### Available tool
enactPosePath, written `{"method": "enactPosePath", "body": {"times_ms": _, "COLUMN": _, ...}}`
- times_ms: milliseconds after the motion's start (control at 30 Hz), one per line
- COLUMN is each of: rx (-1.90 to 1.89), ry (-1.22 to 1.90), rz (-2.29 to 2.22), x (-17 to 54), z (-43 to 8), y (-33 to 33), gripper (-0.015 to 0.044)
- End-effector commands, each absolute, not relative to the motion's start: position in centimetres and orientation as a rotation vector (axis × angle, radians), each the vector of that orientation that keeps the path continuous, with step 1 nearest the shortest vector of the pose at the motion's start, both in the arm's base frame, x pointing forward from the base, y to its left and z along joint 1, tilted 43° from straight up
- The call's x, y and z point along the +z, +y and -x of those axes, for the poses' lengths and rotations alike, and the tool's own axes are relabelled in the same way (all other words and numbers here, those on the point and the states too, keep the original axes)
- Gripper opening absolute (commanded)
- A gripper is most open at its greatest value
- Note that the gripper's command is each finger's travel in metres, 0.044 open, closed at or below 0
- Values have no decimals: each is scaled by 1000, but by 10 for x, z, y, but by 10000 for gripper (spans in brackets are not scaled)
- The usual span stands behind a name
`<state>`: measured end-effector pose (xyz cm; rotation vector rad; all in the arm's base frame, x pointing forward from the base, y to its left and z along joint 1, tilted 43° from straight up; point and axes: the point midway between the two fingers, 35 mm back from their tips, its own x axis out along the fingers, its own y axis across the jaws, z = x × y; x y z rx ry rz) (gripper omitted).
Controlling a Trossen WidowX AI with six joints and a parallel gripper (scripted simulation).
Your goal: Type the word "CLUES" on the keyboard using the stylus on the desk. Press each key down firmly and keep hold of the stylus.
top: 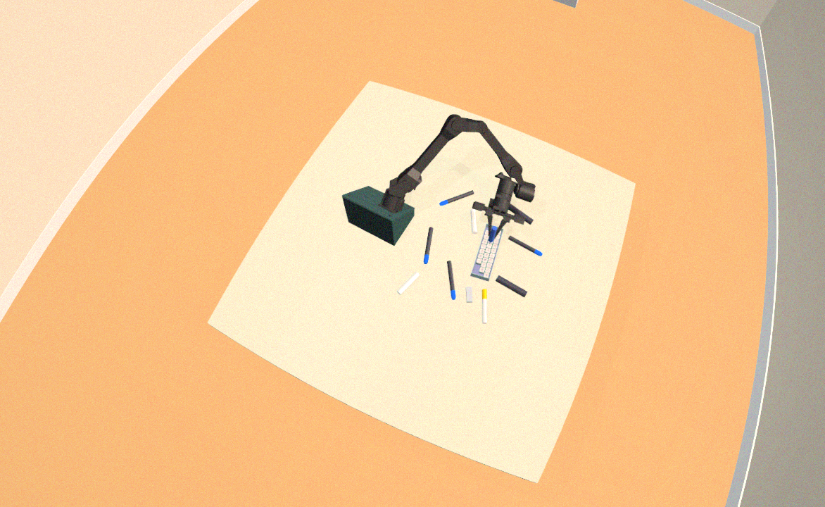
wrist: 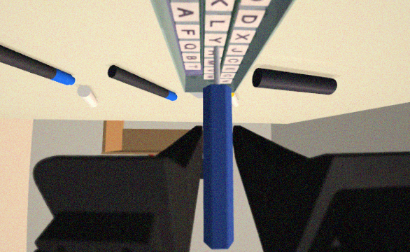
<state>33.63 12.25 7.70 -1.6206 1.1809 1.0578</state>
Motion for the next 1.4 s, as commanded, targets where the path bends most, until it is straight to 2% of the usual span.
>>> {"method": "enactPosePath", "body": {"times_ms": 0, "rx": 1048, "ry": 1180, "rz": 1619, "x": 78, "z": -337, "y": 122, "gripper": 81}}
{"method": "enactPosePath", "body": {"times_ms": 1367, "rx": 1049, "ry": 1180, "rz": 1619, "x": 65, "z": -336, "y": 136, "gripper": 81}}
